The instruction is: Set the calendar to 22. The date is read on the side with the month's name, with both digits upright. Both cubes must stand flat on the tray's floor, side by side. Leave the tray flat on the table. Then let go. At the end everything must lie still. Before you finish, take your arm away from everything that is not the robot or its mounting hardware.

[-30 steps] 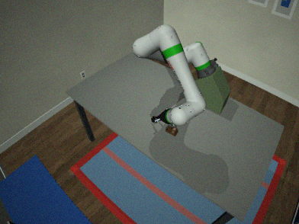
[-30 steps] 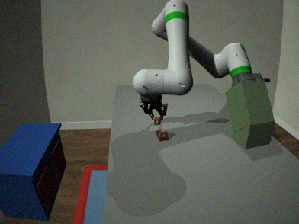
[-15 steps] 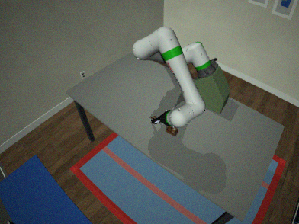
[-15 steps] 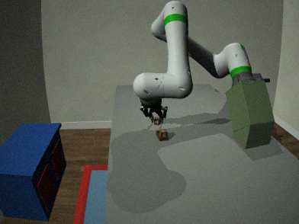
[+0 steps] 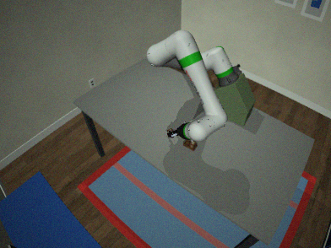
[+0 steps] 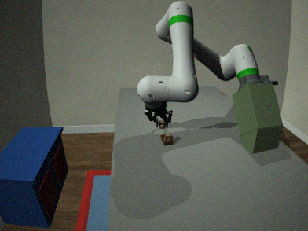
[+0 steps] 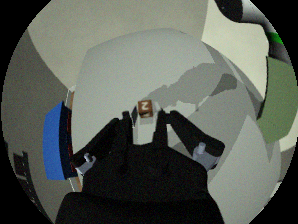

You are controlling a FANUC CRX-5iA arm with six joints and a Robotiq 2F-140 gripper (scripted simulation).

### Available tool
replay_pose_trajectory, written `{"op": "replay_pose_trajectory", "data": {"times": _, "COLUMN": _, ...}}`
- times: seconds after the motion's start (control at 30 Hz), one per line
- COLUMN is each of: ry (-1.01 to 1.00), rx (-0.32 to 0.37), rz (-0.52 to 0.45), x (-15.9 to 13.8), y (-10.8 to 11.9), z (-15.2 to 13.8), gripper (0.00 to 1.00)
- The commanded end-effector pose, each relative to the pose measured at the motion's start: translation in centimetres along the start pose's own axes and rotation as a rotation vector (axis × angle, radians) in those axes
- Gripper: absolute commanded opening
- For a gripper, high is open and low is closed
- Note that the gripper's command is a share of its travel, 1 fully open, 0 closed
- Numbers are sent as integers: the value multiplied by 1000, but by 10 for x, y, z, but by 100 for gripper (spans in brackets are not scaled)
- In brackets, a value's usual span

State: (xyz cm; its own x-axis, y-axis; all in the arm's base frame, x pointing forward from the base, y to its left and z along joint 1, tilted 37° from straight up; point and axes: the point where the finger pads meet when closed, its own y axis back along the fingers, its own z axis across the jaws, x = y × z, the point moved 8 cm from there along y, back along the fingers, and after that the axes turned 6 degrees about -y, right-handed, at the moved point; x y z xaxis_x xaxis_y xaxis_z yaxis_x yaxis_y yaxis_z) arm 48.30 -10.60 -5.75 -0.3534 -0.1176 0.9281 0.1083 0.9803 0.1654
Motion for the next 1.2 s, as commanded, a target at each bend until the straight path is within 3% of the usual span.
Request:
{"op": "replay_pose_trajectory", "data": {"times": 0.0, "ry": 0, "rx": 0, "rz": 0, "x": 0, "y": 0, "z": 0, "gripper": 29}}
{"op": "replay_pose_trajectory", "data": {"times": 0.97, "ry": 0, "rx": 0, "rz": 0, "x": 0, "y": 0, "z": 0, "gripper": 29}}
{"op": "replay_pose_trajectory", "data": {"times": 1.0, "ry": 0, "rx": 0, "rz": 0, "x": 0, "y": 0, "z": 0, "gripper": 17}}
{"op": "replay_pose_trajectory", "data": {"times": 1.17, "ry": 0, "rx": 0, "rz": 0, "x": 0, "y": 0, "z": 0, "gripper": 17}}
